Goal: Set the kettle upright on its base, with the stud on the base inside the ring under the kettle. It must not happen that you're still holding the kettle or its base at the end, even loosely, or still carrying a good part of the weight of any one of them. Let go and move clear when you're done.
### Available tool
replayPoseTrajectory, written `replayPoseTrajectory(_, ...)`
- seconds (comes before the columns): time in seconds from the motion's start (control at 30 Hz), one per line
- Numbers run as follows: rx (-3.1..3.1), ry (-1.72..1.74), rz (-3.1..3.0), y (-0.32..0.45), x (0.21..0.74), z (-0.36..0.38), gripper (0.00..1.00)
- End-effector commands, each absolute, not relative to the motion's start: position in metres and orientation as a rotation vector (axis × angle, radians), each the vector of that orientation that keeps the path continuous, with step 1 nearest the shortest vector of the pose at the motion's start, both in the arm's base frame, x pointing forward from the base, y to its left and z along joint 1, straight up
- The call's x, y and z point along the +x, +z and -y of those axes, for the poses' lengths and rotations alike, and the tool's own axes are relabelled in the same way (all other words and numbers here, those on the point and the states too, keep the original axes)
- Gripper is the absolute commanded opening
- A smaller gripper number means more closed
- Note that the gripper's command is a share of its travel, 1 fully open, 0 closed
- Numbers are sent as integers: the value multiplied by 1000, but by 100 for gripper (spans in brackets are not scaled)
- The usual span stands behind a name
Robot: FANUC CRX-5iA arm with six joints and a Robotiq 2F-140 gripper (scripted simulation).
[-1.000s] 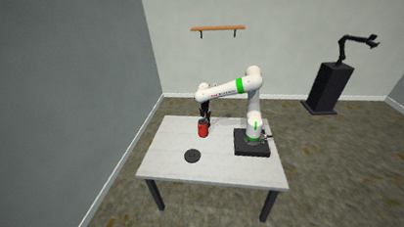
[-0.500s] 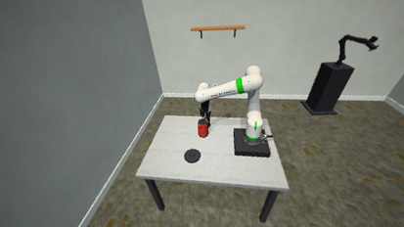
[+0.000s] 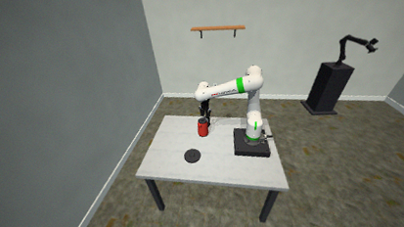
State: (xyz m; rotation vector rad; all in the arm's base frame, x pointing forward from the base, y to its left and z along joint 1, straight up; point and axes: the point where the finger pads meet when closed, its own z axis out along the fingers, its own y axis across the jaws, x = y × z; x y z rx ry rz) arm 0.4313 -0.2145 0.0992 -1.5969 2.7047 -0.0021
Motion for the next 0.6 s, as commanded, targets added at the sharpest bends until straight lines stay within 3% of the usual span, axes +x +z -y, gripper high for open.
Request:
replayPoseTrajectory(0.0,-1597,-3,-2705,103,432,215,0)
replayPoseTrajectory(0.57,-1597,-3,-2705,129,431,215,0)
